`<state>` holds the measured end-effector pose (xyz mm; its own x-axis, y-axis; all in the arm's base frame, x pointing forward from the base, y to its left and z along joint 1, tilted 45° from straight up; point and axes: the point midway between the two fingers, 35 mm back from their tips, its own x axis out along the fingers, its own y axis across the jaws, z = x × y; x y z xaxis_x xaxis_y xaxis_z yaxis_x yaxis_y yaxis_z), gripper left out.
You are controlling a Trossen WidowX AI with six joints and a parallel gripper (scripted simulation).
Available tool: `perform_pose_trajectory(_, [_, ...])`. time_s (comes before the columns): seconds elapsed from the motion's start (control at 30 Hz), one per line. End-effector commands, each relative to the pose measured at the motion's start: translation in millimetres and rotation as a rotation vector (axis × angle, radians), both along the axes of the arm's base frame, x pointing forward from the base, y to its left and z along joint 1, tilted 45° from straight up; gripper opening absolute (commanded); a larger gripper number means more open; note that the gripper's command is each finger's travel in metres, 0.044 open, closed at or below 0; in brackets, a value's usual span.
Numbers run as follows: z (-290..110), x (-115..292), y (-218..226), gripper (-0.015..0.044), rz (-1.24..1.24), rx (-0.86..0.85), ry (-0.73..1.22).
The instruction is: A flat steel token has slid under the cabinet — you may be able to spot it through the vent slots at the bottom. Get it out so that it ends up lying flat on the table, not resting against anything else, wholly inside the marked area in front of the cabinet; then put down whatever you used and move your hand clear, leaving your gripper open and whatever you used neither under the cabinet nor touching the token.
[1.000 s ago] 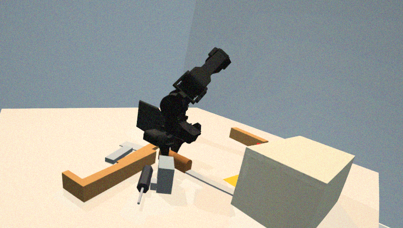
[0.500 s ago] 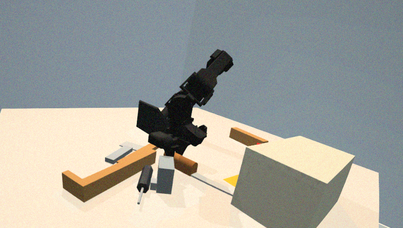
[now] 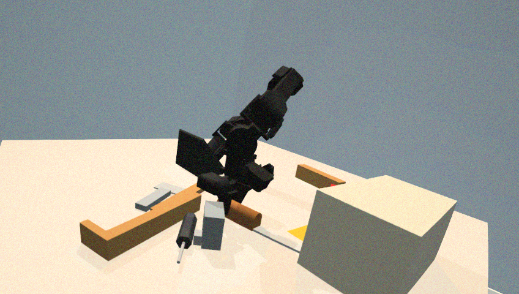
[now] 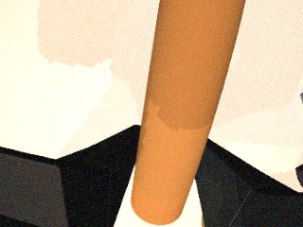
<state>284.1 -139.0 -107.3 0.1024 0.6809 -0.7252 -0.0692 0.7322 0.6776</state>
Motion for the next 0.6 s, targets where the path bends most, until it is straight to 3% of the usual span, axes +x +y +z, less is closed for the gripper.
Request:
perform_pose_trajectory(0.0, [0.9, 5.6, -0.4, 0.0, -0.002, 0.0, -0.003])
perform_pose_trajectory(0.57, [3.8, 26.6, -0.7, 0.0, -0.002, 0.0, -0.004])
